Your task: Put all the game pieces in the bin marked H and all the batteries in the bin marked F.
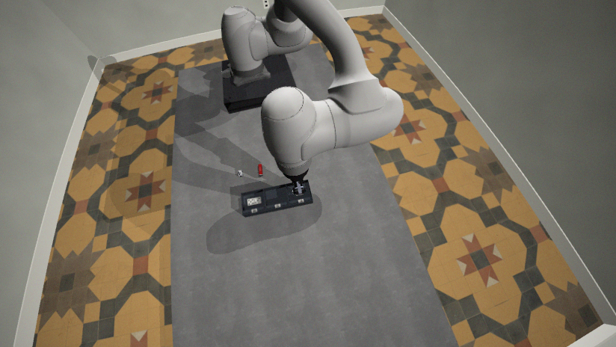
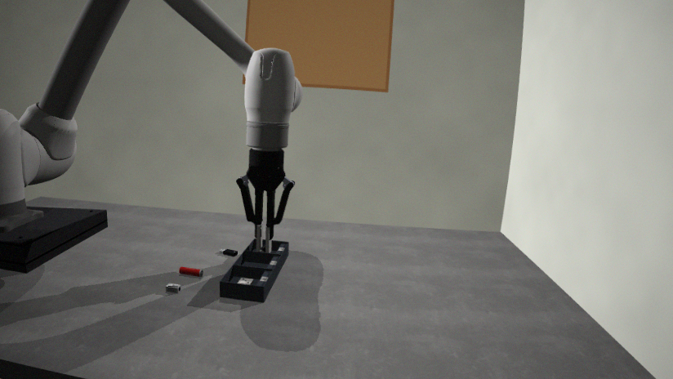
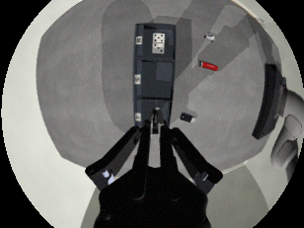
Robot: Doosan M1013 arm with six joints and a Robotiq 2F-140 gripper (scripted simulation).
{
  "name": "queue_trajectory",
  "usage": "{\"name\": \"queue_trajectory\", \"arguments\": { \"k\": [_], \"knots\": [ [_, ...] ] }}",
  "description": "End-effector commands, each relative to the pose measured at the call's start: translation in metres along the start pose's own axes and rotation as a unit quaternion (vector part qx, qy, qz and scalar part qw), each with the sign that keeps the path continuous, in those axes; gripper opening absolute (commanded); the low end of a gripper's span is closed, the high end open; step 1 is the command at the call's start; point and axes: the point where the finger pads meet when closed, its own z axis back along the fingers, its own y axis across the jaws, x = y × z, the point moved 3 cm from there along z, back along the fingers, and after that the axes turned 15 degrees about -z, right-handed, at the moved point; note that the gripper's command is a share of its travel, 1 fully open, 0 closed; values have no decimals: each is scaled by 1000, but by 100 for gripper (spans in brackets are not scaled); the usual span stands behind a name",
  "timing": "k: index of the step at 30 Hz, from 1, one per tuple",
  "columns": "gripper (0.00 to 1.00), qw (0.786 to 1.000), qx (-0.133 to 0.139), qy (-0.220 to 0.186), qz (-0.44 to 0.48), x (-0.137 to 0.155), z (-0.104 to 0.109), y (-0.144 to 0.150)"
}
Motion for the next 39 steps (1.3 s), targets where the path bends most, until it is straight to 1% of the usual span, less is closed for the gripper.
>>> {"name": "queue_trajectory", "arguments": {
  "k": [1,18,39],
  "knots": [
    [17,1000,0,0,0,0,0,0],
    [17,1000,0,0,0,0,0,0],
    [17,1000,0,0,0,0,25,0]
  ]
}}
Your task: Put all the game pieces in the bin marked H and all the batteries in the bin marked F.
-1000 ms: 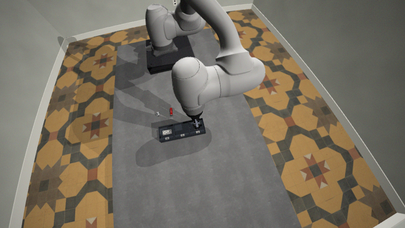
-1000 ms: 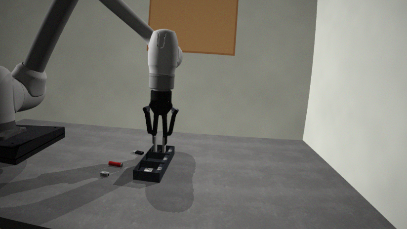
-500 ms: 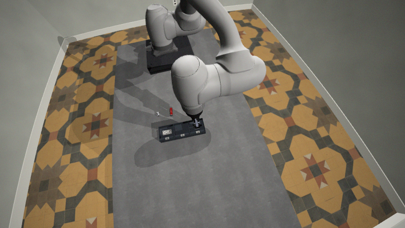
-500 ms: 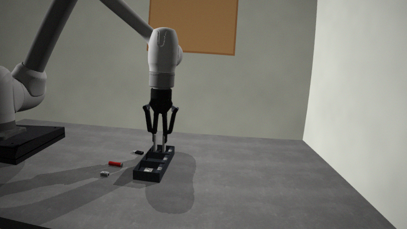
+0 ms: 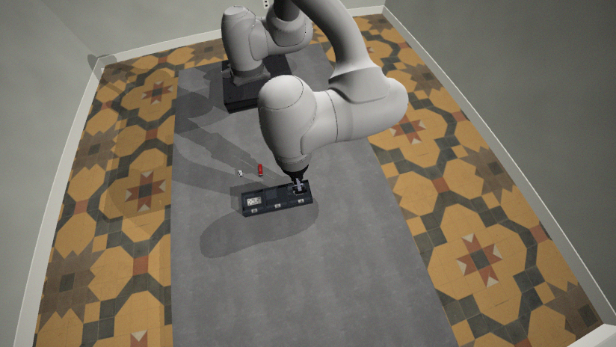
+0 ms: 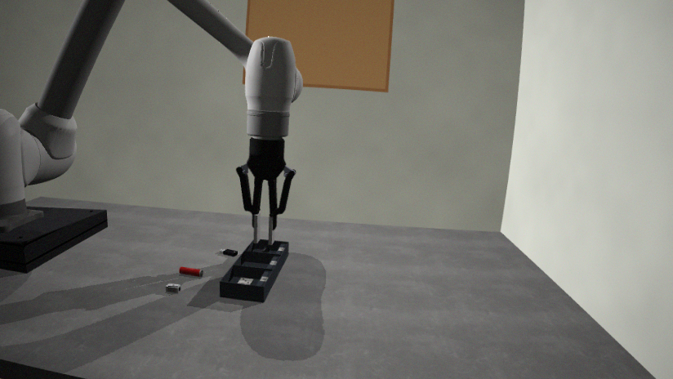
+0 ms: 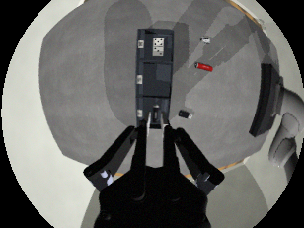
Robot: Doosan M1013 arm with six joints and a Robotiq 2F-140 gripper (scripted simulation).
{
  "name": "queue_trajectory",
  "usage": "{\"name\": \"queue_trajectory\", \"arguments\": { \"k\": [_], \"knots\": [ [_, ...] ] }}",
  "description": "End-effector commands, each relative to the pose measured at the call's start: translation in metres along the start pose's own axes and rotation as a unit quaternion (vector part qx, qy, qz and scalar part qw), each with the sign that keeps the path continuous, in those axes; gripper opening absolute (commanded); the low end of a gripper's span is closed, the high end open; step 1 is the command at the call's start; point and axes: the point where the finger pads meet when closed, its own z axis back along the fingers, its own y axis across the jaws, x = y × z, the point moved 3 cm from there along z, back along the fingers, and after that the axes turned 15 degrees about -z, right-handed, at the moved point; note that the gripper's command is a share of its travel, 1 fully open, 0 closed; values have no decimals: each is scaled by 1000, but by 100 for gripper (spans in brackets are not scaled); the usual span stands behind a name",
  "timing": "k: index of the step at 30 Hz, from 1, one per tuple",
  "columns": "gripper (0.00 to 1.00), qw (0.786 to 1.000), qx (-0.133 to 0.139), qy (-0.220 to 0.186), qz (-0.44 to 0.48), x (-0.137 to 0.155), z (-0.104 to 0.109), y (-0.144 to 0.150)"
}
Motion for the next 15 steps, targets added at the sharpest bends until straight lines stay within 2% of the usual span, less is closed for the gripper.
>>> {"name": "queue_trajectory", "arguments": {
  "k": [1,3,10,15],
  "knots": [
    [17,1000,0,0,0,0,3,0],
    [17,1000,0,0,0,0,13,0],
    [17,1000,0,0,0,0,14,0],
    [17,993,0,0,-118,-37,19,20]
  ]
}}
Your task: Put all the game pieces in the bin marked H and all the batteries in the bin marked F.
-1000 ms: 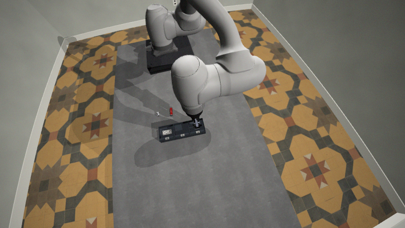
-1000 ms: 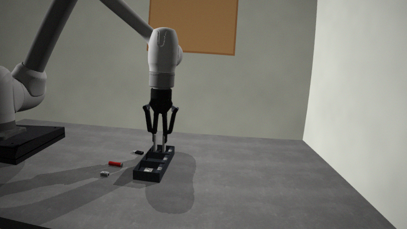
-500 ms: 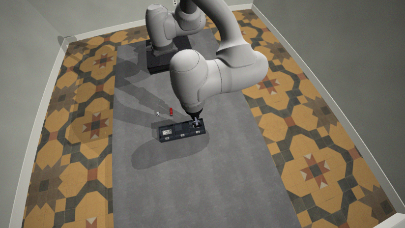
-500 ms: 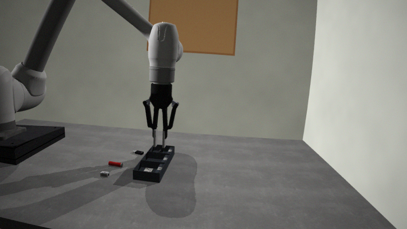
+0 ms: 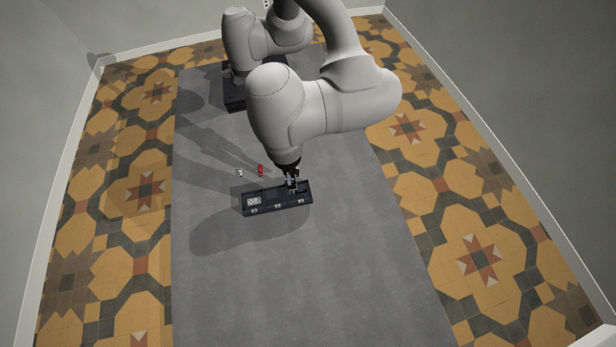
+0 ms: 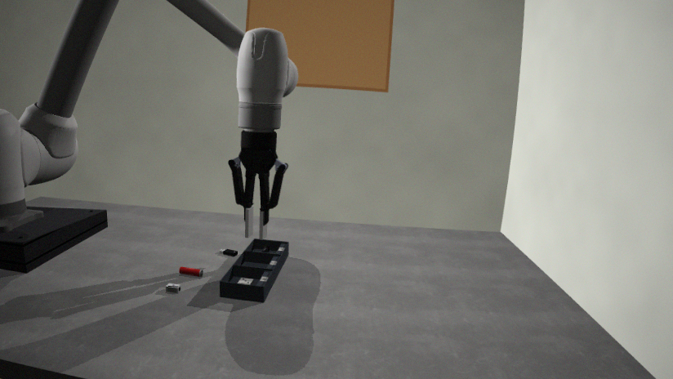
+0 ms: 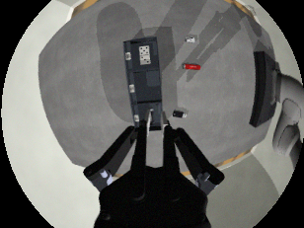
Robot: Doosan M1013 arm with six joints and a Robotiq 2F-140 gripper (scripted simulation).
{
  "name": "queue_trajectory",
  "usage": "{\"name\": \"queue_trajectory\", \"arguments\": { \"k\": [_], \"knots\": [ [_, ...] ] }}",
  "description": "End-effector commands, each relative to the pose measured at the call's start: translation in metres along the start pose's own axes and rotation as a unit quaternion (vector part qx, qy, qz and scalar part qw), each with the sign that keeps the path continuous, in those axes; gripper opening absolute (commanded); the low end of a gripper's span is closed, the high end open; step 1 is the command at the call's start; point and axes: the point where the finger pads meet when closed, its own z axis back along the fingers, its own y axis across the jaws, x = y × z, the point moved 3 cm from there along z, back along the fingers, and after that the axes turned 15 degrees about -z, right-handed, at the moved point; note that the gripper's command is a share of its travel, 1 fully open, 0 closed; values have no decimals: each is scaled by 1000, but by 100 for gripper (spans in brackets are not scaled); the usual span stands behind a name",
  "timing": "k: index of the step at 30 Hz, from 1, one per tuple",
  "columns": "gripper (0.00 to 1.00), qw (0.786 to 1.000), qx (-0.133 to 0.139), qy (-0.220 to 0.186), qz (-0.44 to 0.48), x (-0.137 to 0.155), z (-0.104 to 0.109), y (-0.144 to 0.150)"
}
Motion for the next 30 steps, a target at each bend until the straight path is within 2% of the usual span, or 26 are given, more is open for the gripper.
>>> {"name": "queue_trajectory", "arguments": {
  "k": [1,9,11,12,15,19,26,28,29,30],
  "knots": [
    [17,997,-1,1,-78,-26,4,10],
    [17,968,-1,0,-252,-88,12,34],
    [17,968,-1,0,-252,-88,12,34],
    [17,952,-2,1,-308,-96,13,36],
    [17,937,-1,0,-350,-119,16,45],
    [17,902,-1,-1,-433,-149,20,56],
    [17,827,0,-2,-562,-149,20,56],
    [17,827,0,-2,-562,-149,20,56],
    [17,793,0,-2,-609,-149,20,56],
    [17,786,0,-2,-619,-149,20,56]
  ]
}}
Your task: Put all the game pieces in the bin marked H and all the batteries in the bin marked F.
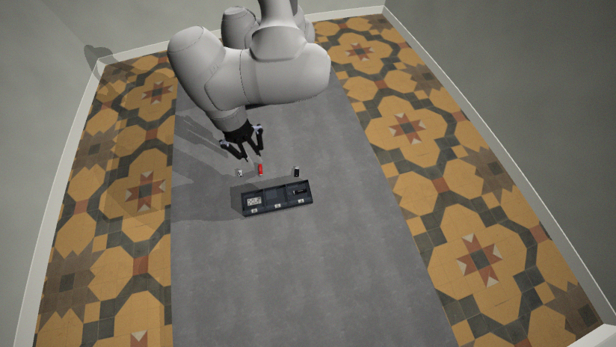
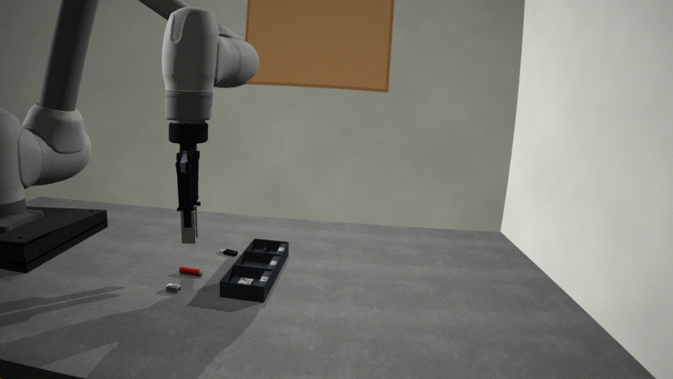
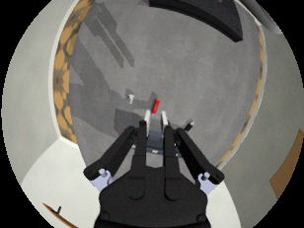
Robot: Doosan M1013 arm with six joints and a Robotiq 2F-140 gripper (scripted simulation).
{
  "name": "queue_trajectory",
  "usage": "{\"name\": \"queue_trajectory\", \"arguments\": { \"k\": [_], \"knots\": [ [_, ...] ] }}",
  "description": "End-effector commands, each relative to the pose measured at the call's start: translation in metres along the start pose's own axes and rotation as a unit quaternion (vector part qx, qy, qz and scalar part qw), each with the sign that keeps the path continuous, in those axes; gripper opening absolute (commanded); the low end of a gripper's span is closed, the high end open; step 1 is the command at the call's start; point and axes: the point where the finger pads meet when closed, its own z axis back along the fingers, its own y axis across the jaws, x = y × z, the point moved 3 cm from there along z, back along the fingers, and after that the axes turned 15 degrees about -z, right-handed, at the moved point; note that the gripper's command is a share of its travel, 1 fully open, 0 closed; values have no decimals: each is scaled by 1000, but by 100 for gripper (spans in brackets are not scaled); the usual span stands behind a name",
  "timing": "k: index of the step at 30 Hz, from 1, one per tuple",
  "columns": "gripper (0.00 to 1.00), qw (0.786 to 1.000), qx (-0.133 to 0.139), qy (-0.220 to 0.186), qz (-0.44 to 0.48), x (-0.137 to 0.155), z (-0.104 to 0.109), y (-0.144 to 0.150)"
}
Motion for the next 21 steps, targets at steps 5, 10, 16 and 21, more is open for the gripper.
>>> {"name": "queue_trajectory", "arguments": {
  "k": [5,10,16,21],
  "knots": [
    [17,990,-9,0,-141,0,0,1],
    [17,990,-9,0,-141,0,0,1],
    [17,990,-9,0,-141,0,0,1],
    [17,990,-9,0,-141,0,0,1]
  ]
}}
